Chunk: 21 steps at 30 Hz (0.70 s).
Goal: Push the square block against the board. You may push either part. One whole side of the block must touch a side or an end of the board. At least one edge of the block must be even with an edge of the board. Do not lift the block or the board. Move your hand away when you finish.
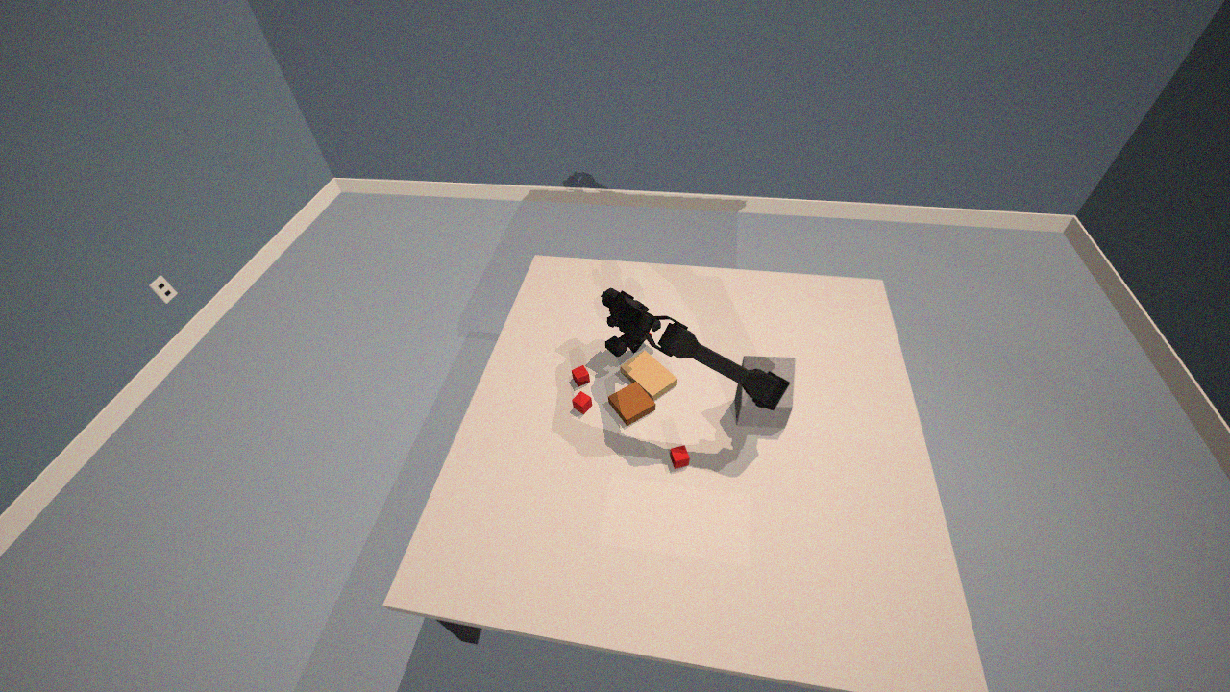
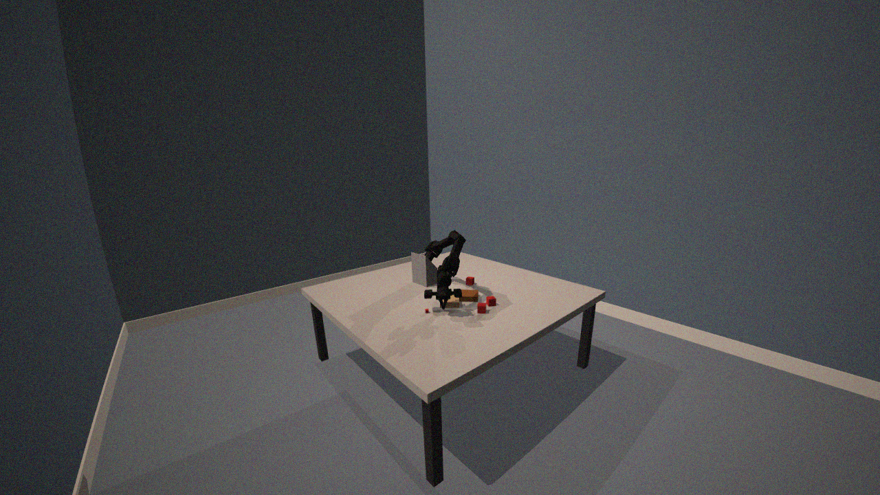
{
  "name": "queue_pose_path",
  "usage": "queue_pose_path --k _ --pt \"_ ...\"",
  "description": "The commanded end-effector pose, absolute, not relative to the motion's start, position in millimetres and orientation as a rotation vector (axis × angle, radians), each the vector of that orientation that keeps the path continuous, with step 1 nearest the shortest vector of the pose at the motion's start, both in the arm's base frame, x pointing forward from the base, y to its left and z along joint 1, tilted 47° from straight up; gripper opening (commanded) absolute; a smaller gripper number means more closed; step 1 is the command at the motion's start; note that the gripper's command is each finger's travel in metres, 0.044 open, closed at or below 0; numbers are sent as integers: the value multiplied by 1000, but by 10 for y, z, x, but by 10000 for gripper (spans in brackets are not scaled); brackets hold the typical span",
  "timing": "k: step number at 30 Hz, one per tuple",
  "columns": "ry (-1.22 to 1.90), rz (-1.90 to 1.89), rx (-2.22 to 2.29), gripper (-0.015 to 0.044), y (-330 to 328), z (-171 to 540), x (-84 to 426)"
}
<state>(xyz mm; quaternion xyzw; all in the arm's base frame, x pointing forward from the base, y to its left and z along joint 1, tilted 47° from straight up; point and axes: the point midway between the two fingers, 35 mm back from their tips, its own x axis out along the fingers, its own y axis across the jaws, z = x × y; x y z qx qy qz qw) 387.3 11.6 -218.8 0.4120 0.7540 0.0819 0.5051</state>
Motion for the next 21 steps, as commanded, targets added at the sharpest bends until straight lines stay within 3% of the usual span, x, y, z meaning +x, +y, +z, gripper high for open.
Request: queue_pose_path --k 1,10,21 --pt "1819 199 988 0 102 -2220 3937" --pt "1823 198 989 0 65 -2285 4054" --pt "1826 196 989 0 -308 -1875 4106"
